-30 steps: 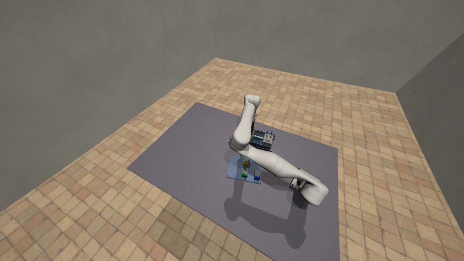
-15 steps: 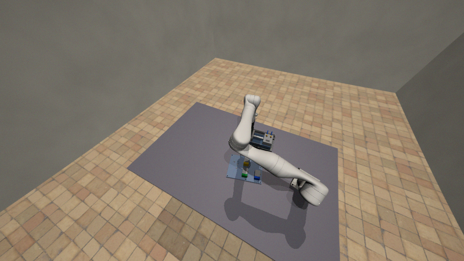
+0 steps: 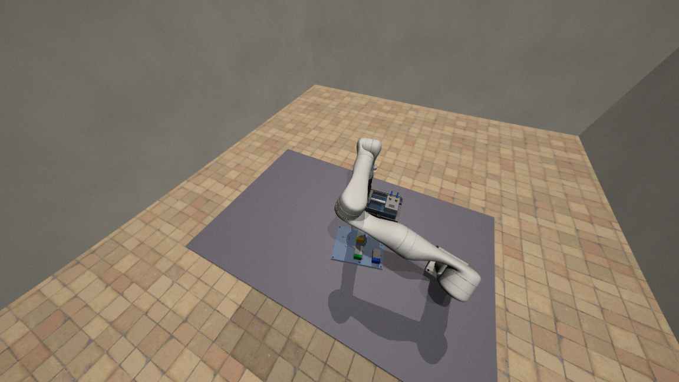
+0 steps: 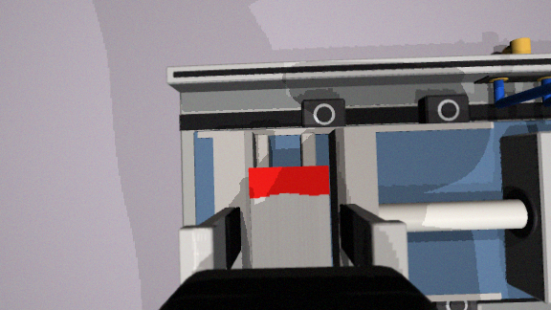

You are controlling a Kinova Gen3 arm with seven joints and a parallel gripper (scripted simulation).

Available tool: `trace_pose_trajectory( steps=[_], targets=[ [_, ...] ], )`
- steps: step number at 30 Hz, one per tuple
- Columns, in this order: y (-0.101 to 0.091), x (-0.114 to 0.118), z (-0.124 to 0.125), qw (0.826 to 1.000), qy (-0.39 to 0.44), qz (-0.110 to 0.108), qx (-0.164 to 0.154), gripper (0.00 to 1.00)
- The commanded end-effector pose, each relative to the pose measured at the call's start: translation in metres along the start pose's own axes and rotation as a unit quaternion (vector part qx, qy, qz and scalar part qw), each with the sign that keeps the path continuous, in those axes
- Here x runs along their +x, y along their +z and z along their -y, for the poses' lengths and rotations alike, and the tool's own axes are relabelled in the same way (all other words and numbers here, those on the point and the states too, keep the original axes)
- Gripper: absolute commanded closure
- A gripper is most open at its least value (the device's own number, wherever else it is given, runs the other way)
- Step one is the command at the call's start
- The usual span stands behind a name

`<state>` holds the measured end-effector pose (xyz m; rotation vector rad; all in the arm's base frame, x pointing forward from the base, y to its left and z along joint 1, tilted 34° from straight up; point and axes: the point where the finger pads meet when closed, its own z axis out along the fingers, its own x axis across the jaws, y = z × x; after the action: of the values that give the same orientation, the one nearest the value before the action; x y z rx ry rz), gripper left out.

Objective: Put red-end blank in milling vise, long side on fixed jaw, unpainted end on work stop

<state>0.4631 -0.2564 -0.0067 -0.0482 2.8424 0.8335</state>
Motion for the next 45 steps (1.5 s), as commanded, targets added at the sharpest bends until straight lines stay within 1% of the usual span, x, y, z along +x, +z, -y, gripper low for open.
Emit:
trace_pose_trajectory(
  steps=[1, 45],
  targets=[
    [-0.0020, -0.0004, 0.0005, 1.000, 0.000, 0.001, 0.001, 0.00],
    [-0.0089, -0.0002, 0.0003, 1.000, 0.000, 0.001, 0.001, 0.00]
  ],
)
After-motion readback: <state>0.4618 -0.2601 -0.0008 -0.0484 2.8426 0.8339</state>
